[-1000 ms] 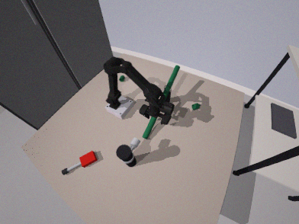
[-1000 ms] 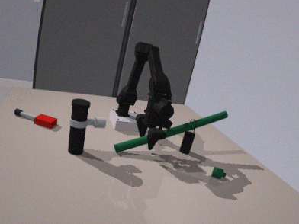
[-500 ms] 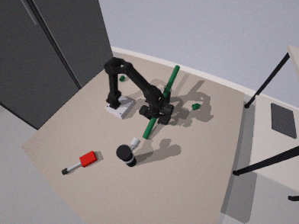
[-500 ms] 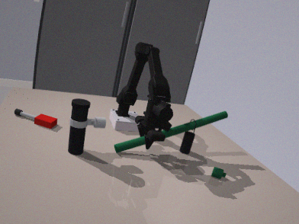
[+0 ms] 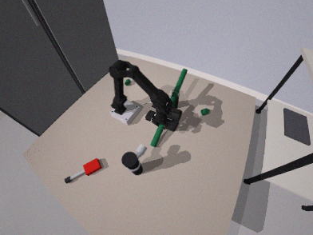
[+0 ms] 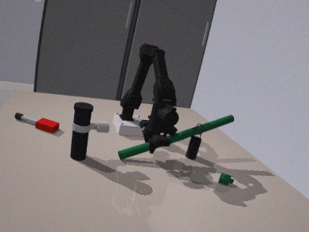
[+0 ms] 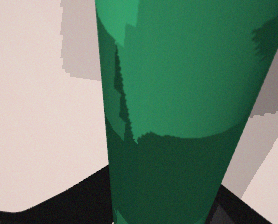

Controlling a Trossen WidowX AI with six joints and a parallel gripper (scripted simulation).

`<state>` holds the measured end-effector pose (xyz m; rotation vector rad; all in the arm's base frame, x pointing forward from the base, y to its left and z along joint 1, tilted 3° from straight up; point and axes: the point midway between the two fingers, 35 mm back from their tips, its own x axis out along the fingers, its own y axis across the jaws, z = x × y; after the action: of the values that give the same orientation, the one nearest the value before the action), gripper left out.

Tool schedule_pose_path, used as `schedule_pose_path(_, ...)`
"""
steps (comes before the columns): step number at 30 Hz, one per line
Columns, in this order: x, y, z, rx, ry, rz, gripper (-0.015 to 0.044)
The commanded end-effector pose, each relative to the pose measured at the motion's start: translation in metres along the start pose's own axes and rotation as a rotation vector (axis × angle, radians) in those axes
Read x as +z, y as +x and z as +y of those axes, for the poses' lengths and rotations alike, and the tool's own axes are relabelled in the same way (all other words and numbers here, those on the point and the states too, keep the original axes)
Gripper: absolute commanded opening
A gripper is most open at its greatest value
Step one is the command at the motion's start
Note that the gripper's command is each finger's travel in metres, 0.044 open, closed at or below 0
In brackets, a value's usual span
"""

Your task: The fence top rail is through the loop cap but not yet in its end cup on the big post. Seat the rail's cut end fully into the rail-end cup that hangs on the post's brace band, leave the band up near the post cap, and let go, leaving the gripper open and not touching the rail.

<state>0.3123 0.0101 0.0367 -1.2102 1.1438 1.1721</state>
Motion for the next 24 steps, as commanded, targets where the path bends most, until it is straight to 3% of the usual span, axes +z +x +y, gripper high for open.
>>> schedule_pose_path(1,0.000,-0.004,0.000,-0.002,0.002,-0.002,0.0025)
schedule_pose_path(2,0.000,-0.005,0.000,-0.002,0.002,-0.002,0.0000)
schedule_pose_path(16,-0.031,-0.071,0.009,0.007,0.039,0.305,0.0000)
schedule_pose_path(24,-0.031,-0.072,0.009,0.007,0.039,0.310,0.0000)
